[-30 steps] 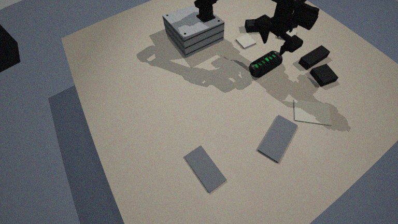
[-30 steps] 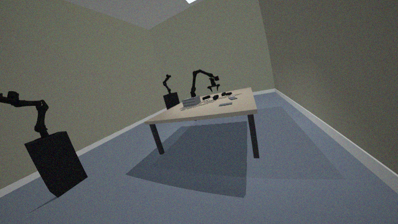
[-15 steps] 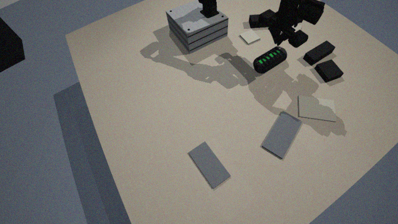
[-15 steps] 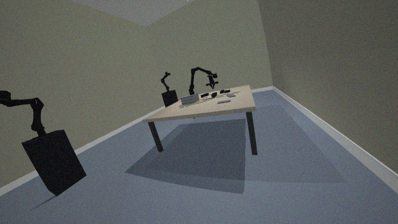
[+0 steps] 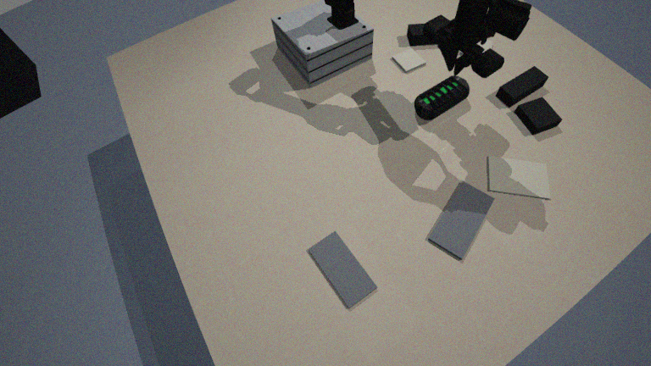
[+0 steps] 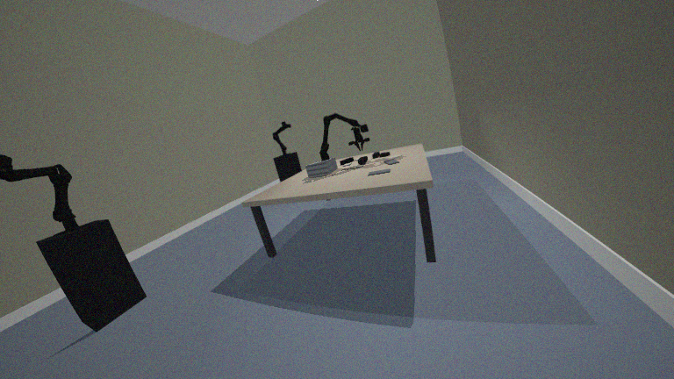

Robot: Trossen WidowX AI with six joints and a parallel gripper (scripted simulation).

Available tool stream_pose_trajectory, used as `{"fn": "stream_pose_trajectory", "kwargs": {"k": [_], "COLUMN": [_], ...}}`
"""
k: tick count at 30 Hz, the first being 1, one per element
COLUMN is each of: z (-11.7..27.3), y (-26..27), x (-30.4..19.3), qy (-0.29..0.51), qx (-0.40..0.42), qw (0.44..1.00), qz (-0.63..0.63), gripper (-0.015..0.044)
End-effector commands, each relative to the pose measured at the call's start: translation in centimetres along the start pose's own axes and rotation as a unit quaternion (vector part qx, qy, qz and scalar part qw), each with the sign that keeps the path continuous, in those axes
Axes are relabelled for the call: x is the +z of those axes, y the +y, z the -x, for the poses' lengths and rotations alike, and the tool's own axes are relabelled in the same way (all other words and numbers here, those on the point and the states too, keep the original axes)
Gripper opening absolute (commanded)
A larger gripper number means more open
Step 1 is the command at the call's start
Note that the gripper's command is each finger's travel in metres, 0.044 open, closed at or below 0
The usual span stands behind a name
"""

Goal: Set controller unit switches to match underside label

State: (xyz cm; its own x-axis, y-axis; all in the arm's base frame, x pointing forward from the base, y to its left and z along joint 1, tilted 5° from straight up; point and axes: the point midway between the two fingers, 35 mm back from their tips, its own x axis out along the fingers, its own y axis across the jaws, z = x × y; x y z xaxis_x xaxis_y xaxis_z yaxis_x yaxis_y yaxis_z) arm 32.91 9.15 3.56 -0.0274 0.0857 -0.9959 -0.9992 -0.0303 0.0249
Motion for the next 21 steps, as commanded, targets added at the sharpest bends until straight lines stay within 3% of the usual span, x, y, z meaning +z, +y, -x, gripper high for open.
{"fn": "stream_pose_trajectory", "kwargs": {"k": [1,12,14,21], "z": [0.0,0.0,0.0,-4.1], "y": [0.0,0.0,0.0,-3.4], "x": [0.0,0.0,0.0,-0.9], "qy": [0.000,0.000,0.000,0.006], "qx": [0.000,0.000,0.000,0.001], "qw": [1.000,1.000,1.000,1.000], "qz": [0.000,0.000,0.000,-0.011], "gripper": [0.0157,0.0440,0.0440,0.0256]}}
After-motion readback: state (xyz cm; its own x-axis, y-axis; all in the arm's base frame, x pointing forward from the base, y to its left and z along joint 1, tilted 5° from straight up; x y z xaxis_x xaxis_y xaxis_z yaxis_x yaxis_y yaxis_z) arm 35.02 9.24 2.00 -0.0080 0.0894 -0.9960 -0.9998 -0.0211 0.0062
